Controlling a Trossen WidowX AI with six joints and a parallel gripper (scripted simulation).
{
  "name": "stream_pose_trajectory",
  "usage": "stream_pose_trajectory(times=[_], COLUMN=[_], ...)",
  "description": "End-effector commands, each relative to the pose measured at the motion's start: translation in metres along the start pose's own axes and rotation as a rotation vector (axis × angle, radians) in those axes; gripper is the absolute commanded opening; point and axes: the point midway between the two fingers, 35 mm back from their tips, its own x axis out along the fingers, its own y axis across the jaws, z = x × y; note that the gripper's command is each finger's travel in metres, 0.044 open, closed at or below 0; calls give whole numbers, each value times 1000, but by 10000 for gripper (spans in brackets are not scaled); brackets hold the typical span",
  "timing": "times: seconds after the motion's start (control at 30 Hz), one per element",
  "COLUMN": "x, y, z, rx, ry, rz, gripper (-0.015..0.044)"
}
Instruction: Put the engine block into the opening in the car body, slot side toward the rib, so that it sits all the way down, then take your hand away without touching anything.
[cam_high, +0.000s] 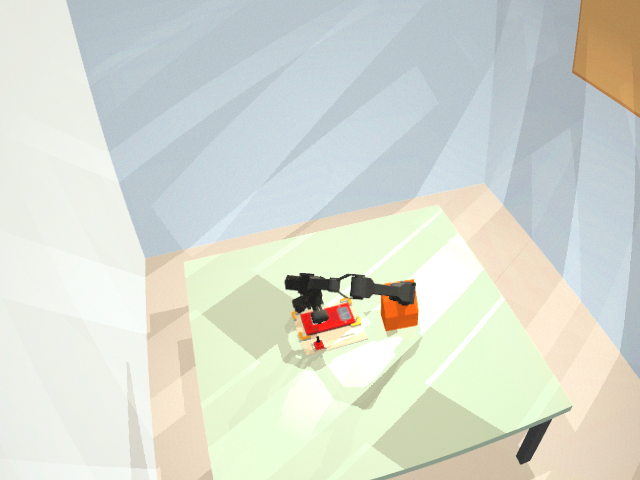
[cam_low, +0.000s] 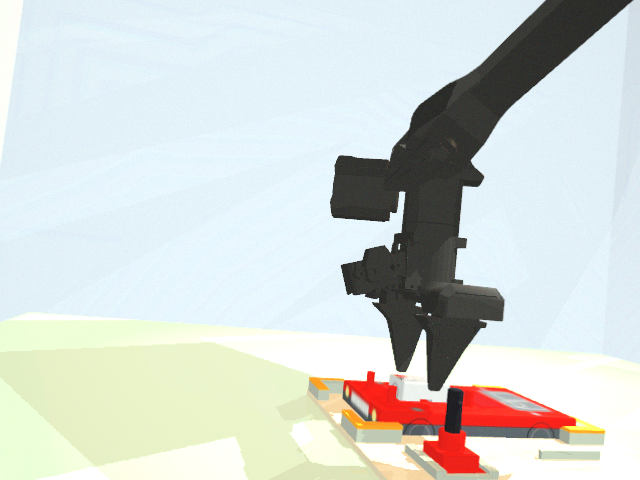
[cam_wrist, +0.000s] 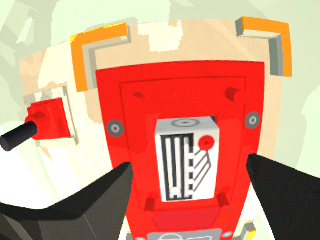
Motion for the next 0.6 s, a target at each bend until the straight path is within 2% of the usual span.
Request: stream_pose_trajectory(times=[0.0,0.37,0.57], x=[0,0,-15], y=[0,0,2], z=[0,0,-2], rx=[-1,-1,5], ry=[0,0,-4], rz=[-1,-1,0], gripper=[440,440,440])
